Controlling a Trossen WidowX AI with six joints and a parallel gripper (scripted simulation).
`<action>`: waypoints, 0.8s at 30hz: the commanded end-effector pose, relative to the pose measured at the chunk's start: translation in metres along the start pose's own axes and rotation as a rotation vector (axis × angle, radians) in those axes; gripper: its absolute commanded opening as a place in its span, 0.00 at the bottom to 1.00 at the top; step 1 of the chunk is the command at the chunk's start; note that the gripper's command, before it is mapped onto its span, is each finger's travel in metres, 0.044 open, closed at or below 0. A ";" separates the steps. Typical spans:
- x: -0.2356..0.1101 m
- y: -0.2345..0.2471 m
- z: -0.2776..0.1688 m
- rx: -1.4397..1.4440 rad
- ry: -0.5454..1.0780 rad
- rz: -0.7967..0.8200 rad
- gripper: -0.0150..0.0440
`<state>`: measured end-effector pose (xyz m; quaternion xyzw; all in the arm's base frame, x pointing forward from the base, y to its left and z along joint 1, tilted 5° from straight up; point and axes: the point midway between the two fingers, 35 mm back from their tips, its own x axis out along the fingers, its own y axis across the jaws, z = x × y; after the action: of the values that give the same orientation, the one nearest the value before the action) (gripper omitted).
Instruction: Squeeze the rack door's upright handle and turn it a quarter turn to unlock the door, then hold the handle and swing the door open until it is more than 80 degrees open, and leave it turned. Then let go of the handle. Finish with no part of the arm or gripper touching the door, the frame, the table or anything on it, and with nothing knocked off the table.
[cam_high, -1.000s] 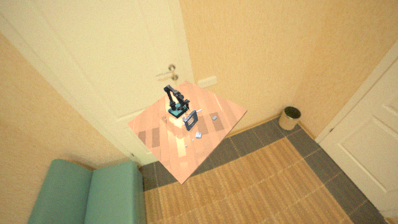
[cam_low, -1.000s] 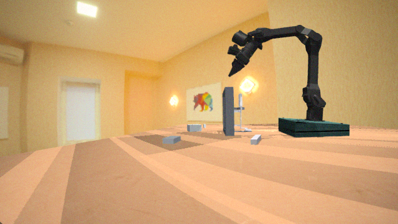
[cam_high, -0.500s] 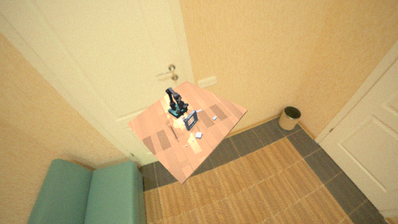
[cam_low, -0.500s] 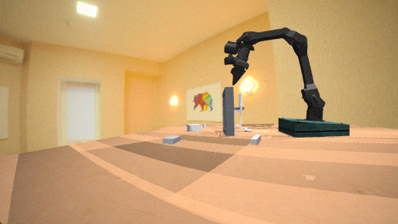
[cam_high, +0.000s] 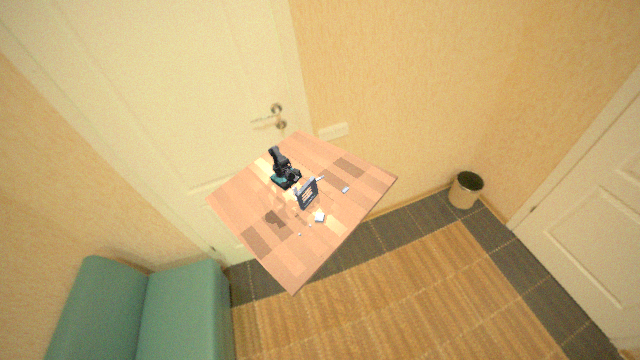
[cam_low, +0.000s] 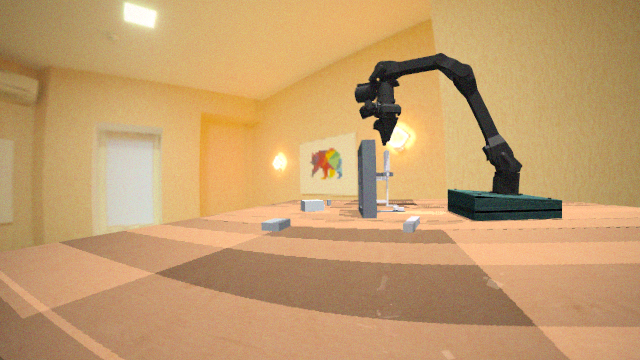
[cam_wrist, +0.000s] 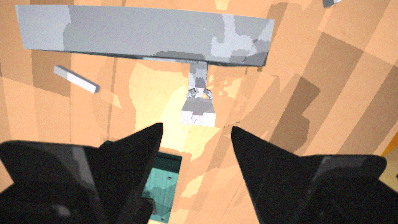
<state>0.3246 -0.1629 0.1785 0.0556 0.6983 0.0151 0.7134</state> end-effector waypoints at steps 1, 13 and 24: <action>0.002 0.000 0.000 -0.004 0.012 0.012 0.73; 0.021 -0.001 0.001 0.000 0.024 -0.007 0.73; 0.039 -0.002 0.001 0.003 0.035 -0.026 0.73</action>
<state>0.3273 -0.1607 0.1437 0.0494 0.7101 0.0103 0.7022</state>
